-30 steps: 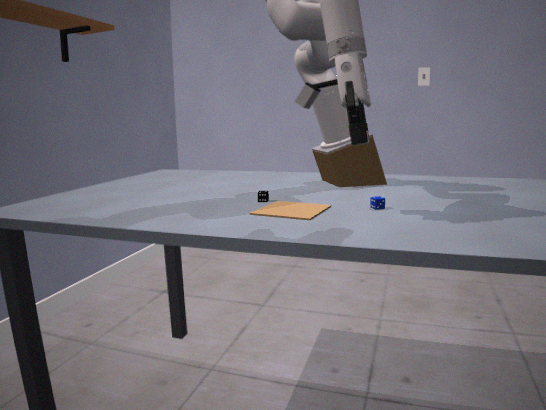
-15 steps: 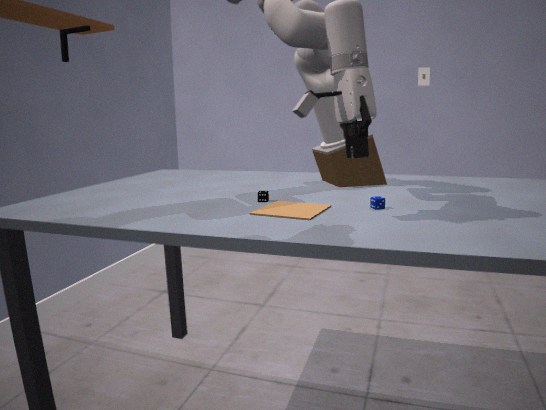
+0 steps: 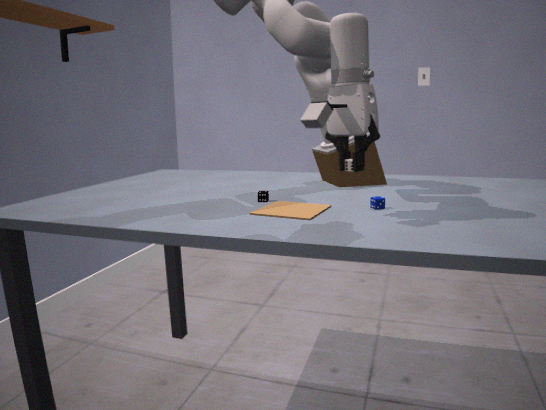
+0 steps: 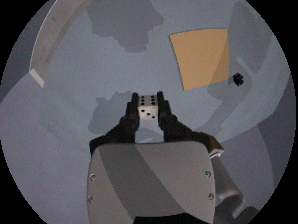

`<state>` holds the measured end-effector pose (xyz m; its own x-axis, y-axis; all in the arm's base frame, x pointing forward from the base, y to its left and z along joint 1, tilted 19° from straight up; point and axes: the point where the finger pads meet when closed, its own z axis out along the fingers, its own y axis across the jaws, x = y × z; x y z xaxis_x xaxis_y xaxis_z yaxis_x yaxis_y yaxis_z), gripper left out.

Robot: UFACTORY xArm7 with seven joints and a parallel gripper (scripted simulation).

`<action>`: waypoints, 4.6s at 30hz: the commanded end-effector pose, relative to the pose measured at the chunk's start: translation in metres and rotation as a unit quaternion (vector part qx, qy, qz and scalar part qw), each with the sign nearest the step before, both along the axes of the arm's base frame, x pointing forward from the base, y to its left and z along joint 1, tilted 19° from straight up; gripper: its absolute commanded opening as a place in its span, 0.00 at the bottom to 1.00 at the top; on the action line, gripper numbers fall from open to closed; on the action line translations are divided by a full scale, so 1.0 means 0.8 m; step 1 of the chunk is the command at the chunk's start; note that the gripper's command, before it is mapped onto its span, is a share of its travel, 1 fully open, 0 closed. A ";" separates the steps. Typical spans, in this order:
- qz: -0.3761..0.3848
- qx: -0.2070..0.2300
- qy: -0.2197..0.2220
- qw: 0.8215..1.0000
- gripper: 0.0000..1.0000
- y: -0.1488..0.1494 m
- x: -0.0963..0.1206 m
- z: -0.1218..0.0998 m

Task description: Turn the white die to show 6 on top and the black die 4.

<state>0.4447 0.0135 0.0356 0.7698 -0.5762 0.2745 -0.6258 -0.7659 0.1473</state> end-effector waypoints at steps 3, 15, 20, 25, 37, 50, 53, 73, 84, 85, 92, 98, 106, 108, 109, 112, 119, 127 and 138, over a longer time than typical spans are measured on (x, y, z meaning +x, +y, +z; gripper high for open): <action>0.050 -0.014 0.019 0.998 0.21 -0.003 0.001 -0.003; 0.079 -0.024 0.030 0.996 0.21 -0.007 0.001 -0.006; 0.080 -0.026 0.028 0.996 0.21 -0.007 0.001 -0.006; 0.084 -0.045 0.004 0.995 0.21 -0.008 0.001 -0.006; 0.110 -0.125 -0.114 0.979 0.21 -0.005 -0.003 -0.007; 0.138 -0.218 -0.252 0.933 0.21 -0.004 -0.008 -0.010; 0.147 -0.255 -0.307 0.905 0.21 -0.003 -0.010 -0.011; 0.163 -0.308 -0.391 0.852 0.21 -0.001 -0.012 -0.012; 0.163 -0.308 -0.391 0.852 0.21 -0.008 -0.009 -0.032; 0.163 -0.308 -0.391 0.852 0.21 -0.009 -0.009 -0.036; 0.163 -0.308 -0.391 0.852 0.21 -0.019 -0.005 -0.066; 0.163 -0.308 -0.391 0.852 0.21 -0.025 -0.003 -0.087; 0.163 -0.308 -0.391 0.852 0.21 -0.028 -0.002 -0.096; 0.163 -0.308 -0.391 0.852 0.21 -0.028 -0.001 -0.096; 0.163 -0.308 -0.391 0.852 0.21 -0.028 -0.001 -0.096; 0.163 -0.308 -0.391 0.852 0.21 -0.028 -0.001 -0.096; 0.163 -0.308 -0.391 0.852 0.21 -0.028 -0.001 -0.096; 0.163 -0.308 -0.391 0.852 0.21 -0.028 -0.001 -0.096; 0.163 -0.308 -0.391 0.852 0.21 -0.028 -0.001 -0.096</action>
<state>0.4429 -0.0103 -0.0421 0.3070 0.0715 0.9490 -0.4875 -0.8446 0.2214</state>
